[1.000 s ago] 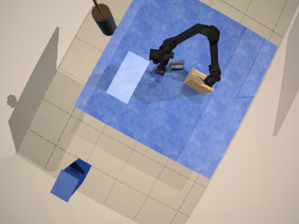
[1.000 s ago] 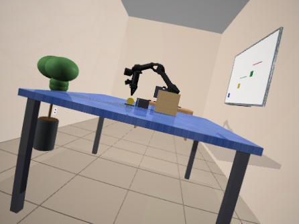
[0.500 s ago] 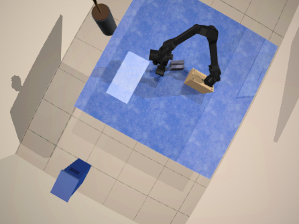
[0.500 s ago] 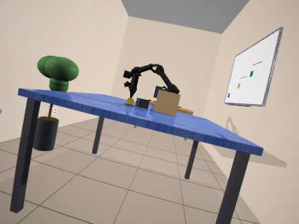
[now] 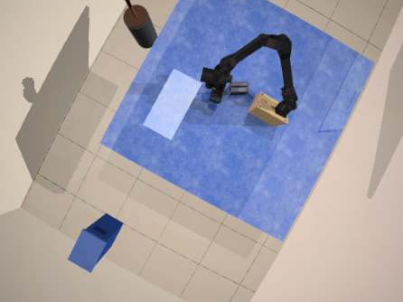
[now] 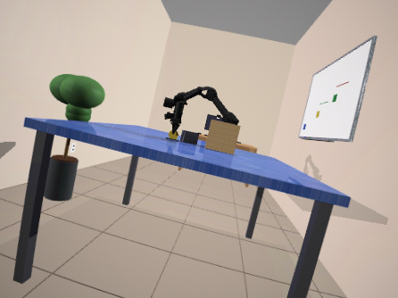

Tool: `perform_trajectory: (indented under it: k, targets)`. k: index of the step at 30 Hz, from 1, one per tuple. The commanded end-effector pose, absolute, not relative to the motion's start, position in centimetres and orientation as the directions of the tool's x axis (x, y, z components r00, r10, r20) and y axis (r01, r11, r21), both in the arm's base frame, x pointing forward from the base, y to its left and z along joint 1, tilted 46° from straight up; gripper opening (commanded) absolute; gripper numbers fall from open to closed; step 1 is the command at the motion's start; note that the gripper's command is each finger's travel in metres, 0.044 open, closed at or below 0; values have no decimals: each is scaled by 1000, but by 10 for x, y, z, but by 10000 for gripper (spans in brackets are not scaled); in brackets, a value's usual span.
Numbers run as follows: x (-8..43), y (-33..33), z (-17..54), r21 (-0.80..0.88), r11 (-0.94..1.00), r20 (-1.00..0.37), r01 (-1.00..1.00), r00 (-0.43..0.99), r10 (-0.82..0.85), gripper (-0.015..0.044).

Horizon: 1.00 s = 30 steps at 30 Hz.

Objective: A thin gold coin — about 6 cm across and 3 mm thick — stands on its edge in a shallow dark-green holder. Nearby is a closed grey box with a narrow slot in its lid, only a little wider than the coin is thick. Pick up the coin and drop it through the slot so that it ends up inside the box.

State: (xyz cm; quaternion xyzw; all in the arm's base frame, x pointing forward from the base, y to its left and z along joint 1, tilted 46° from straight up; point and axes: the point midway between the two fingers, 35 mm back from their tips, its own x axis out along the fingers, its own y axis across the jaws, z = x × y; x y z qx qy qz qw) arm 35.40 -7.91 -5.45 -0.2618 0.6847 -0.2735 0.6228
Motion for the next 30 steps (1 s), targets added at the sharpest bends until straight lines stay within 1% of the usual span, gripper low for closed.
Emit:
perform_trajectory:
  k: [1,16,21,25,30]
  targets:
    - [352,-84,-59,-705,709,-705,-25,-90,-703,161]
    - [348,-99,-73,-707,706,-702,-26,-90,-706,161]
    - [348,-99,-73,-707,706,-702,-26,-90,-706,29]
    - [348,-99,-73,-707,706,-702,-26,-90,-706,3]
    - [348,-99,-73,-707,706,-702,-26,-90,-706,0]
